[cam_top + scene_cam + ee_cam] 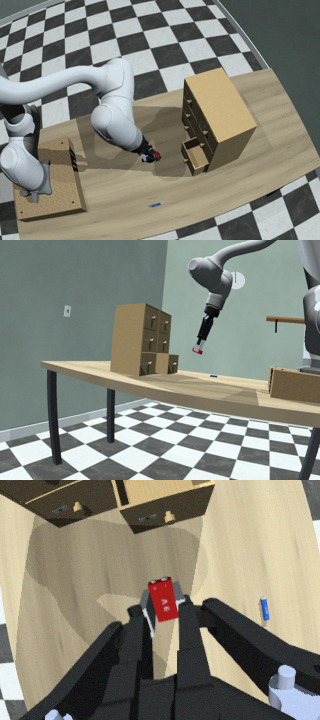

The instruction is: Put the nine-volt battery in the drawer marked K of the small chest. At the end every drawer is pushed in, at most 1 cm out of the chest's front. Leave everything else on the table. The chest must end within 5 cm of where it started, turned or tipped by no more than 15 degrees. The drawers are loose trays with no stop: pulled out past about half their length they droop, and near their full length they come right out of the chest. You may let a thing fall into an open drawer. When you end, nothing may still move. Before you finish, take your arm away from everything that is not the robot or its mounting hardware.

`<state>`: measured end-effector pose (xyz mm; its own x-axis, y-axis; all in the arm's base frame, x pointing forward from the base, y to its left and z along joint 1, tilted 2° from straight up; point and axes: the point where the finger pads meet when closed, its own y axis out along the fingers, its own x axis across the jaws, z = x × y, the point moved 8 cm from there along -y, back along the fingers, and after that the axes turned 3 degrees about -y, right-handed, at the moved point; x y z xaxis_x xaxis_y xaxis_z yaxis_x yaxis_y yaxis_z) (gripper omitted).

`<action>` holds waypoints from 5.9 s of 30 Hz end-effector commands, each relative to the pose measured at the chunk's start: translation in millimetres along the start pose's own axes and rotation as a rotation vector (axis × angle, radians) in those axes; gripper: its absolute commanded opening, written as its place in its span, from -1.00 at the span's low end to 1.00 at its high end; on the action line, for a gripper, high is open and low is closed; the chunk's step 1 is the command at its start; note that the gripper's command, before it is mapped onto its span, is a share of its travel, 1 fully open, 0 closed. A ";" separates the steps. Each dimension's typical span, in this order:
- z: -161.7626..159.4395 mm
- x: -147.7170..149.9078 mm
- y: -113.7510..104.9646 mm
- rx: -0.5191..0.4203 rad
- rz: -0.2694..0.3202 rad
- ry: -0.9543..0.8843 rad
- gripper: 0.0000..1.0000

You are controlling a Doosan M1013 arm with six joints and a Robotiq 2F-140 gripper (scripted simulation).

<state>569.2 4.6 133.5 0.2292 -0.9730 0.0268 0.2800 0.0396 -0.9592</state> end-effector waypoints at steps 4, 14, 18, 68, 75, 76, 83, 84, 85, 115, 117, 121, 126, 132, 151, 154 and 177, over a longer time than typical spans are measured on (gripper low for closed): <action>-18.7 0.9 2.7 0.162 0.002 0.001 -0.73; -26.6 -0.1 4.7 0.244 0.000 0.001 -0.73; -29.8 -0.1 5.6 0.275 -0.003 0.001 -0.73; -71.6 -1.1 26.3 0.710 -0.014 0.004 -0.73; -77.8 -1.6 31.5 0.798 -0.021 0.004 -0.73; -80.6 -2.6 34.3 0.845 -0.035 0.004 -0.73; -83.3 -2.8 37.0 0.883 -0.037 0.004 -0.73; -83.5 -2.8 37.2 0.886 -0.037 0.004 -0.73; -83.8 -2.8 37.4 0.889 -0.037 0.004 -0.73; -78.1 -2.5 40.1 0.899 -0.038 0.005 -0.73; -75.5 -2.3 41.0 0.899 -0.038 0.005 -0.73; -68.6 -2.0 43.3 0.899 -0.038 0.005 -0.73; -61.9 -1.7 45.6 0.899 -0.038 0.005 -0.73; -44.2 -0.8 51.5 0.899 -0.038 0.005 -0.73; 24.3 2.6 74.4 0.899 -0.038 0.005 -0.73; 35.5 3.2 78.1 0.899 -0.038 0.005 -0.73; 77.9 5.3 92.3 0.899 -0.038 0.005 -0.73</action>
<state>662.3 18.8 68.8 0.2017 -0.9780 0.0539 0.9133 0.1679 -0.3712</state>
